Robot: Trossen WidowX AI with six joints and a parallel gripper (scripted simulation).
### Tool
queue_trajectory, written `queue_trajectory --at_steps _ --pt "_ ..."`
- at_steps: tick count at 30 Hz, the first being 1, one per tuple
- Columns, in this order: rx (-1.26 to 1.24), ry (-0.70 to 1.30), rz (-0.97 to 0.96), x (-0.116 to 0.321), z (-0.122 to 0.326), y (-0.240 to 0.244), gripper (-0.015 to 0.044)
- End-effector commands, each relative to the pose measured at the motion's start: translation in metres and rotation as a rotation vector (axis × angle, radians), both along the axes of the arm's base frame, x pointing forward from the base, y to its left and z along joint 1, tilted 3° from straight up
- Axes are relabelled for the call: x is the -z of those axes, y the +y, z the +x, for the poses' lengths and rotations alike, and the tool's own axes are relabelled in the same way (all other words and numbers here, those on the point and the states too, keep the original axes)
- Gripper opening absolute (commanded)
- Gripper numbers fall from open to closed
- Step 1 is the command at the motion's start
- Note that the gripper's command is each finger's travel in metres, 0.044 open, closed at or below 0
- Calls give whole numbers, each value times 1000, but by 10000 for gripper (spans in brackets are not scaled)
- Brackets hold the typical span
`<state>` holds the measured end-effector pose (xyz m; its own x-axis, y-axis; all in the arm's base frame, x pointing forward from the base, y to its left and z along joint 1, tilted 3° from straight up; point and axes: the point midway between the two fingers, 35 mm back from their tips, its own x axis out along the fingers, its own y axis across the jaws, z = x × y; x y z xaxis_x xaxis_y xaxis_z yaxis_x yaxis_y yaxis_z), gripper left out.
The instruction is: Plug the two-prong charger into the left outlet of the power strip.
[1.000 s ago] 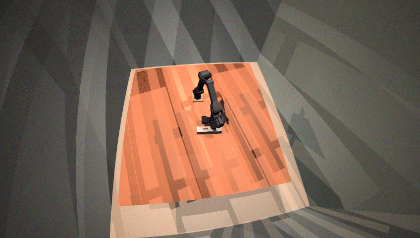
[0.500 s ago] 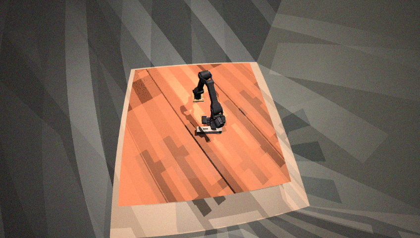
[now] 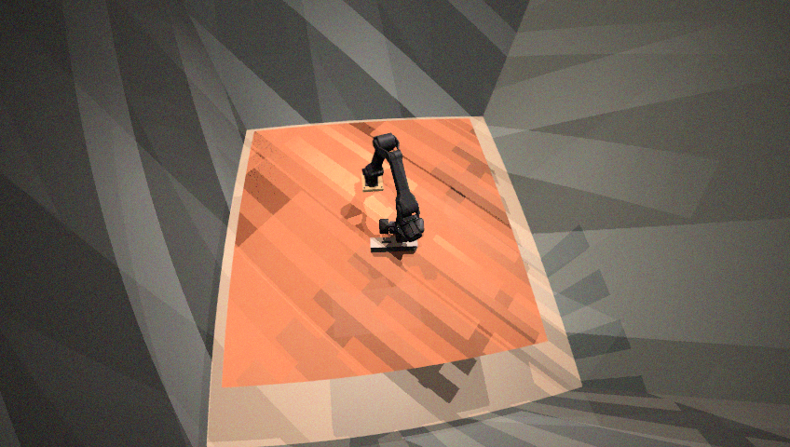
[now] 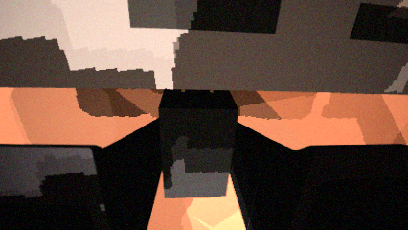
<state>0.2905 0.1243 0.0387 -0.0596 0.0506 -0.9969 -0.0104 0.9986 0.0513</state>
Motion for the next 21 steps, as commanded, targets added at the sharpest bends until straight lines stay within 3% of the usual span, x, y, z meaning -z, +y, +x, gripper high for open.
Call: queue_trajectory --at_steps 1,21 --pt "-2 -1 6 -1 2 1 0" --pt "-2 -1 6 -1 8 1 0"
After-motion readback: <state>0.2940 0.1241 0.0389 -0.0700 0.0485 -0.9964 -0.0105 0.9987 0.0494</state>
